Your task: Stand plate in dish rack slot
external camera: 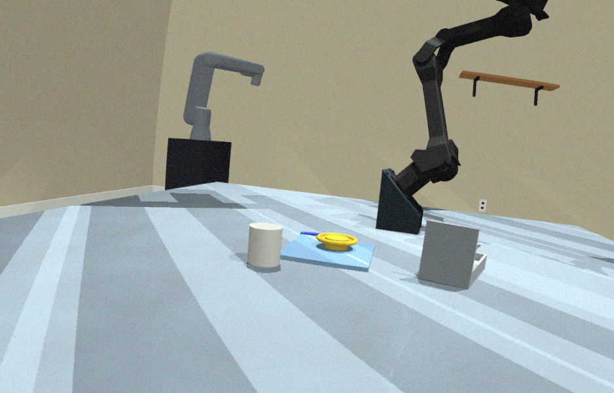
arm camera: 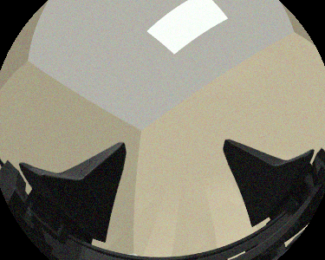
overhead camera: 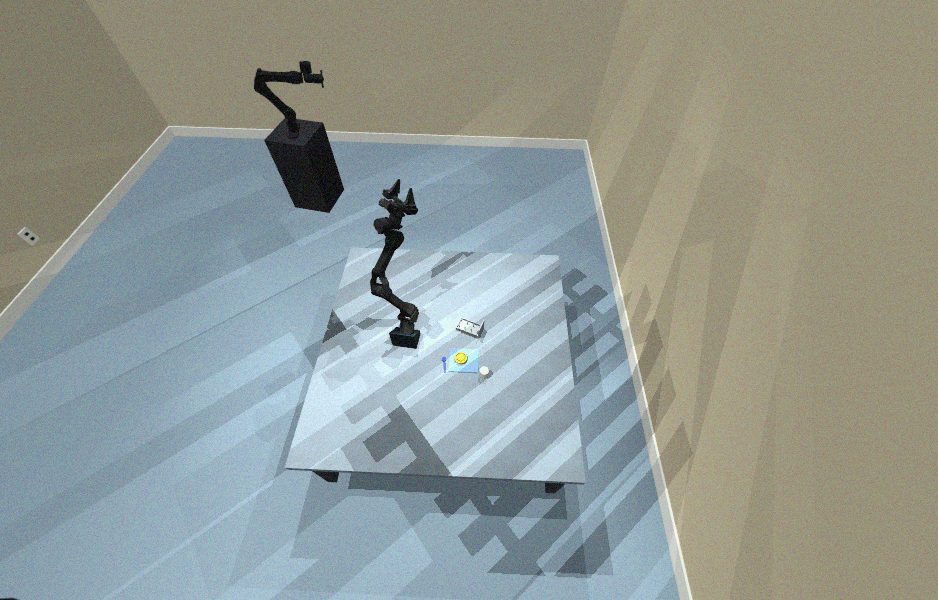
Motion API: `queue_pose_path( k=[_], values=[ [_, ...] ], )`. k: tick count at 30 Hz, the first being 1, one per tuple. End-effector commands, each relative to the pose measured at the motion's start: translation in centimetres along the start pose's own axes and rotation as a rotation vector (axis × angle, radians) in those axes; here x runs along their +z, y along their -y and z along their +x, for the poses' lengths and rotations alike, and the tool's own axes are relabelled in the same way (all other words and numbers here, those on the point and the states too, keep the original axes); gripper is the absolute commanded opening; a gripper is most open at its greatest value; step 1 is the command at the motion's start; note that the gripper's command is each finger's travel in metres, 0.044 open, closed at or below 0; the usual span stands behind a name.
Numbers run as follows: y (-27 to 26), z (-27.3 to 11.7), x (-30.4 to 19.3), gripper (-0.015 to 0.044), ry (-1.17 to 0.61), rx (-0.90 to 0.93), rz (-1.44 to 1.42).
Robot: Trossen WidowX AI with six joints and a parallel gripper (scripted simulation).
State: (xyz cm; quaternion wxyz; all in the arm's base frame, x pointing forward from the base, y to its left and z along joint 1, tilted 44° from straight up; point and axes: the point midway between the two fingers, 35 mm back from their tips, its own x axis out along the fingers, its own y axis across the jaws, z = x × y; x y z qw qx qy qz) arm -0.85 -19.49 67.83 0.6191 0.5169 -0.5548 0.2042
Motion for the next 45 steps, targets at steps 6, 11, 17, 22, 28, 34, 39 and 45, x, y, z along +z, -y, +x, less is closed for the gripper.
queue_pose_path(
  k=[6,11,17,22,28,34,39,45],
  values=[
    [-3.2,-0.5,-8.5,0.0400,-0.173,0.097,-0.243],
    [-4.0,-1.1,-13.3,0.0400,-0.269,0.148,-0.375],
    [-3.4,-2.1,-17.7,0.0400,-0.371,0.164,-0.523],
    [-2.4,-3.1,-20.9,0.0400,-0.449,0.173,-0.634],
    [-1.0,-4.3,-25.9,0.0400,-0.567,0.215,-0.769],
    [1.6,-5.9,-30.9,0.0400,-0.705,0.248,-0.910],
    [4.9,-7.6,-34.7,0.0400,-0.838,0.260,-1.022],
    [9.6,-9.9,-38.4,0.0400,-1.006,0.263,-1.142]
  ],
)
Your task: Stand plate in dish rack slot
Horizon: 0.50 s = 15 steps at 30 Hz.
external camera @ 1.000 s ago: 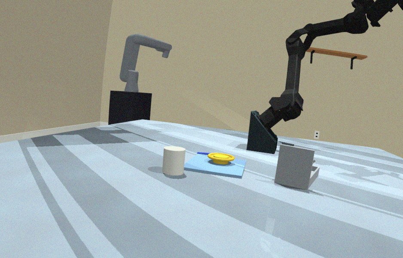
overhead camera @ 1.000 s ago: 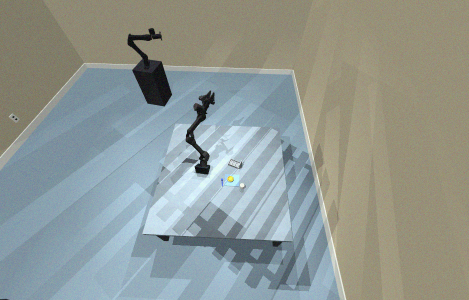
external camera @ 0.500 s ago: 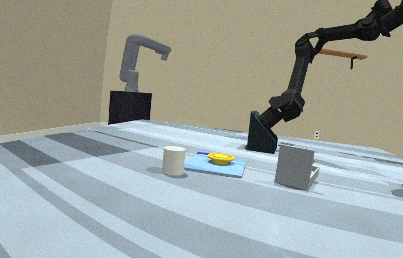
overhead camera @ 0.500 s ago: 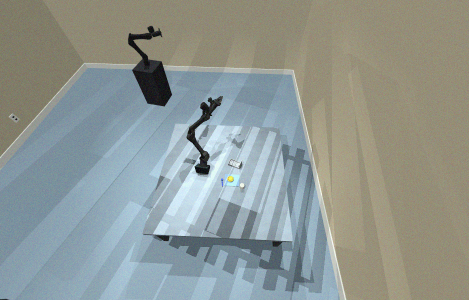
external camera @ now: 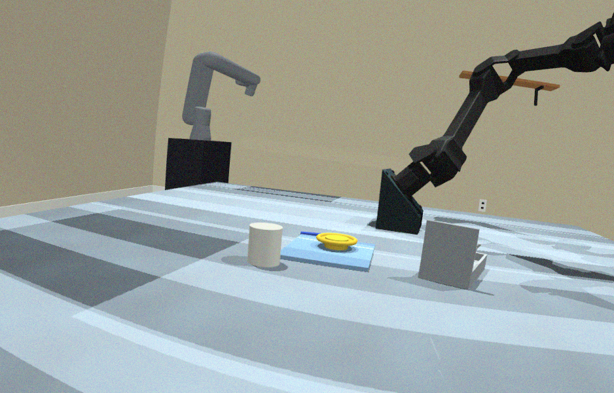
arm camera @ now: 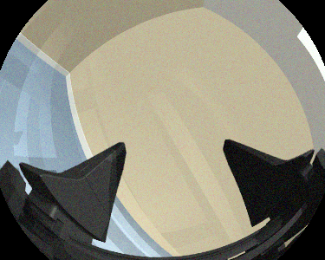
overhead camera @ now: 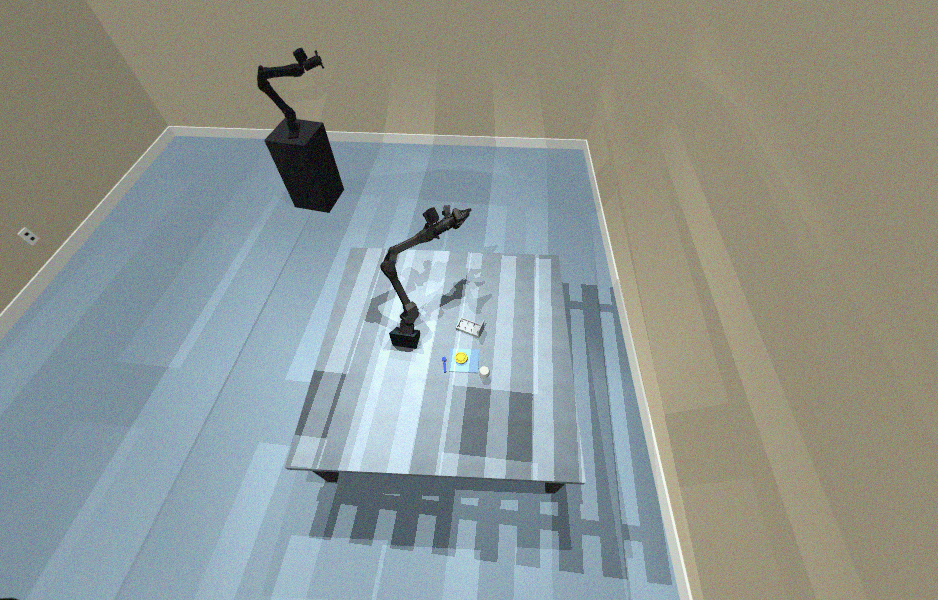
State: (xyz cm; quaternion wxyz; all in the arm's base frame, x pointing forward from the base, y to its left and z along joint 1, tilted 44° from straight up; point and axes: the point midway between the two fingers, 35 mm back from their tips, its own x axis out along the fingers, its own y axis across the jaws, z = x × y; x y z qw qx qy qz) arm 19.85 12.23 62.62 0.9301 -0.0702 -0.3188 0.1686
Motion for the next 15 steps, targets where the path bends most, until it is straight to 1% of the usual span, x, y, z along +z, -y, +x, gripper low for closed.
queue_pose_path(
  k=[1,8,15],
  values=[
    [-0.9,1.5,-4.0,0.0400,-0.113,0.035,-0.074],
    [-1.5,3.2,-11.4,0.0400,-0.317,0.097,-0.180],
    [-0.7,3.6,-19.2,0.0400,-0.541,0.136,-0.234]
  ],
)
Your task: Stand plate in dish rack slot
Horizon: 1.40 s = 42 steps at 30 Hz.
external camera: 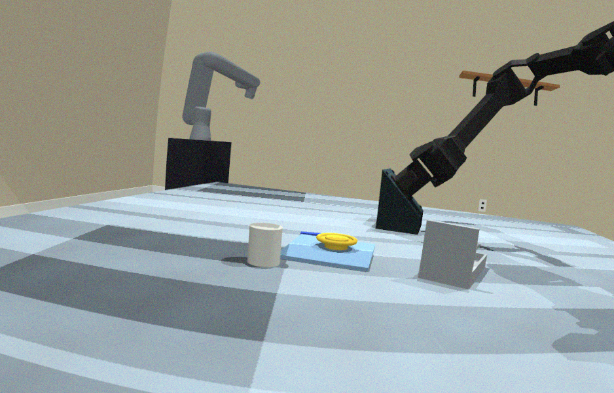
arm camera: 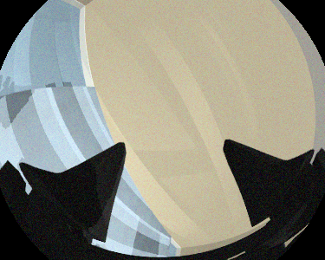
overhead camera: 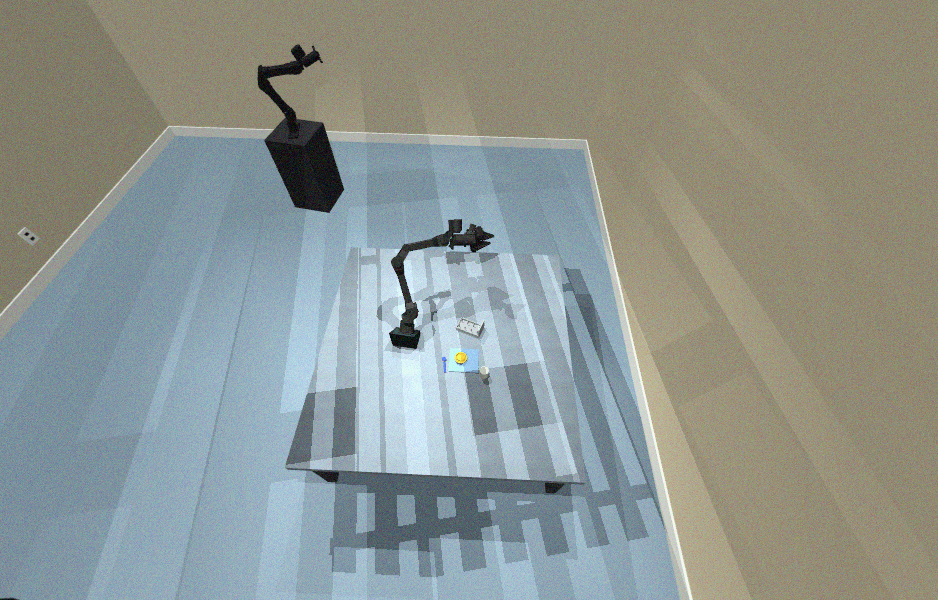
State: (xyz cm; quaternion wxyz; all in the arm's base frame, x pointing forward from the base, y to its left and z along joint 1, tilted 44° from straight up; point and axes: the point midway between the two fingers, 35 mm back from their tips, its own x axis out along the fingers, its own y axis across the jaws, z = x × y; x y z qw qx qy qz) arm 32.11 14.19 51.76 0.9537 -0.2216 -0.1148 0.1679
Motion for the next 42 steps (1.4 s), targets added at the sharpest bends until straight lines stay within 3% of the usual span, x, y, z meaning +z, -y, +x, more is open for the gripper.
queue_pose_path(
  k=[1,21,42],
  values=[
    [-0.2,1.8,-3.9,0.0400,-0.122,0.031,-0.026],
    [0.5,3.9,-23.6,0.0400,-0.664,0.257,-0.052],
    [0.5,-3.9,-41.1,0.0400,-1.159,0.529,0.314]
  ],
)
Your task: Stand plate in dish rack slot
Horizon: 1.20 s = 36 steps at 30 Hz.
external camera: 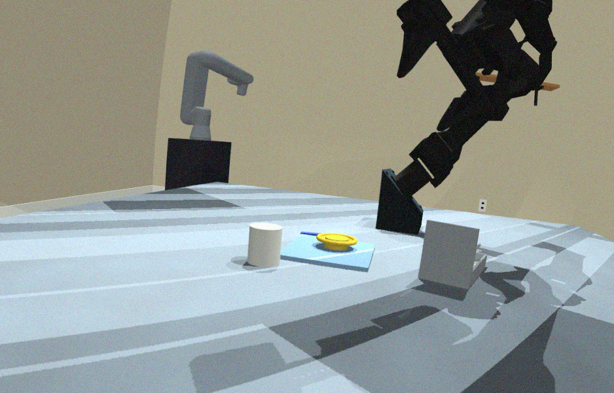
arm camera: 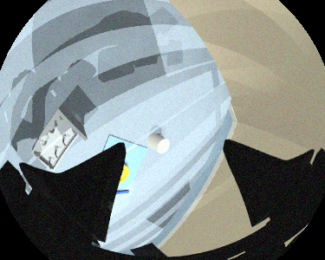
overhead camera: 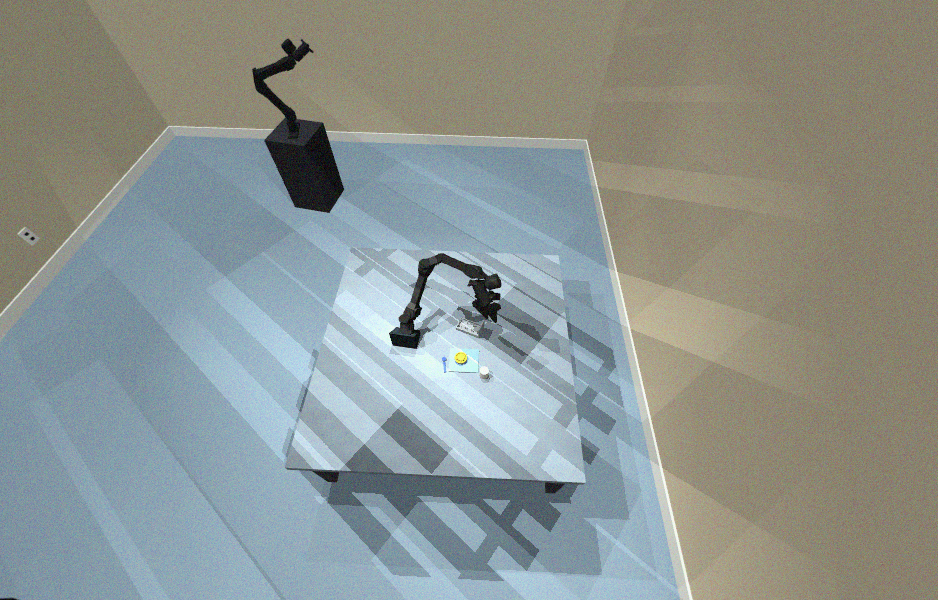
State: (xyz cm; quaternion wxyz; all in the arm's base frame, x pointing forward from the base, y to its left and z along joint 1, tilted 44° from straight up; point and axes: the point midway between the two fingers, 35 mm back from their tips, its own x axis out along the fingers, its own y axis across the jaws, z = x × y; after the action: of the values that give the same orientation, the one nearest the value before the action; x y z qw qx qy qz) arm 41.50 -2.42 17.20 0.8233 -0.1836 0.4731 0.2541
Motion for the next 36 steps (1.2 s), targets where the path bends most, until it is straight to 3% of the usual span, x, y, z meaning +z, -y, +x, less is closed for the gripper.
queue_pose_path(
  k=[1,21,31,36],
  values=[
    [0.4,1.2,-2.7,0.0400,-0.058,0.084,0.065],
    [0.0,3.9,-14.7,0.0400,-0.227,0.526,0.493],
    [-0.5,3.9,-17.2,0.0400,-0.233,0.648,0.627],
    [-3.1,8.2,-17.1,0.0400,-0.232,0.645,0.627]
  ],
)
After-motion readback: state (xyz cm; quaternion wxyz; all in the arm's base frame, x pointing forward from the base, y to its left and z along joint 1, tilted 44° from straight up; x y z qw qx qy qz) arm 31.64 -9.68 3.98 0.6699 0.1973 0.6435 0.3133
